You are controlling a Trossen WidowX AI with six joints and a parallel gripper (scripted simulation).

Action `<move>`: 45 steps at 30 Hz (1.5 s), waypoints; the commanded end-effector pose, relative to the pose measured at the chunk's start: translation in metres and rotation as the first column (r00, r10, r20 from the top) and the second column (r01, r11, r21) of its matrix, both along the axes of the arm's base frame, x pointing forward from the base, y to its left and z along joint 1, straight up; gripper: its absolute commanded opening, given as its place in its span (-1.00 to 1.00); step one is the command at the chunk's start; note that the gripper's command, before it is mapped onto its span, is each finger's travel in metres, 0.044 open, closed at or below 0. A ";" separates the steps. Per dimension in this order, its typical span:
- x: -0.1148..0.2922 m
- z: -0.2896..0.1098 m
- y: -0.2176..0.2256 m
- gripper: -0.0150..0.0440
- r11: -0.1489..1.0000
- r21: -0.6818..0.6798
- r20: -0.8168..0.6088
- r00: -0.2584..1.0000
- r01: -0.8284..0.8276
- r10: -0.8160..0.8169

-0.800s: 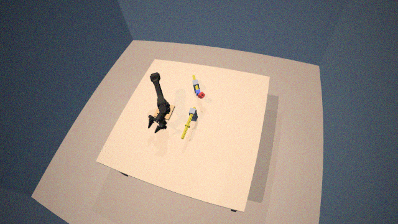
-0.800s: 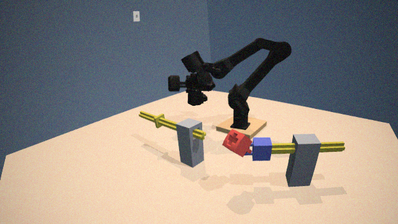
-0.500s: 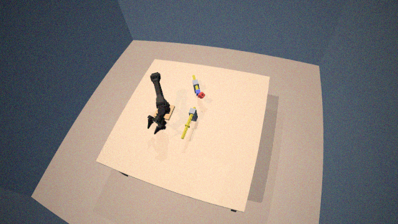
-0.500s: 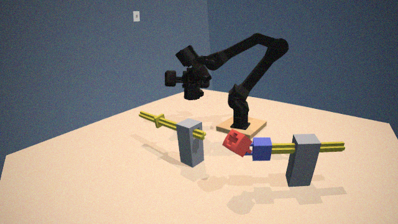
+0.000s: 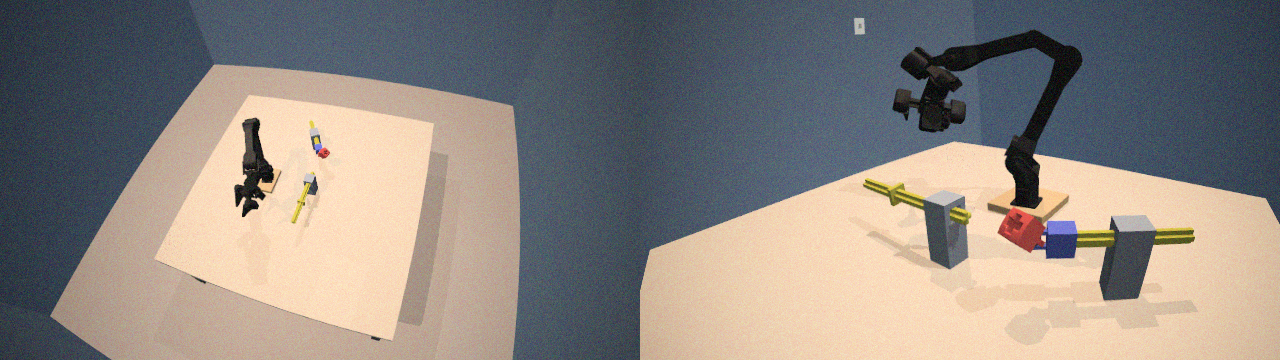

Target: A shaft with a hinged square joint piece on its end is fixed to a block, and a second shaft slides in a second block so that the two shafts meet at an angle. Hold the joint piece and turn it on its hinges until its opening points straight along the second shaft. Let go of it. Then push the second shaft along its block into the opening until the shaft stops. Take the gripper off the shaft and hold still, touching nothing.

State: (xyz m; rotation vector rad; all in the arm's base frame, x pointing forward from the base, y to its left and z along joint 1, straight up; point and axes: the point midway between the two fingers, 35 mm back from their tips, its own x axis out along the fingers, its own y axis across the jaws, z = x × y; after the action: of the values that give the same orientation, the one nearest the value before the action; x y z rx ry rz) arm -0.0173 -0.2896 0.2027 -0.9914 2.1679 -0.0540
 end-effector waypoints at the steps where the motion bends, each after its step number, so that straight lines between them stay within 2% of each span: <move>1: -0.002 0.011 -0.003 1.00 0.997 0.054 0.089 0.994 0.059 -0.063; 12: -0.007 0.041 0.001 1.00 0.951 0.214 0.279 0.920 0.221 -0.277; 23: -0.012 0.069 0.018 1.00 0.837 0.396 0.389 0.757 0.378 -0.526; 31: -0.010 0.070 0.019 1.00 0.829 0.406 0.395 0.744 0.385 -0.539; 38: 0.081 0.069 0.005 1.00 0.860 0.393 0.482 0.723 0.326 -0.495; 45: 0.167 0.068 0.021 1.00 0.881 0.392 0.556 0.695 0.265 -0.456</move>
State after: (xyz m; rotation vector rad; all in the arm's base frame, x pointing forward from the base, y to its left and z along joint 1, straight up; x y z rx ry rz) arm 0.1060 -0.2775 0.2712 -0.2697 1.6791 -0.2272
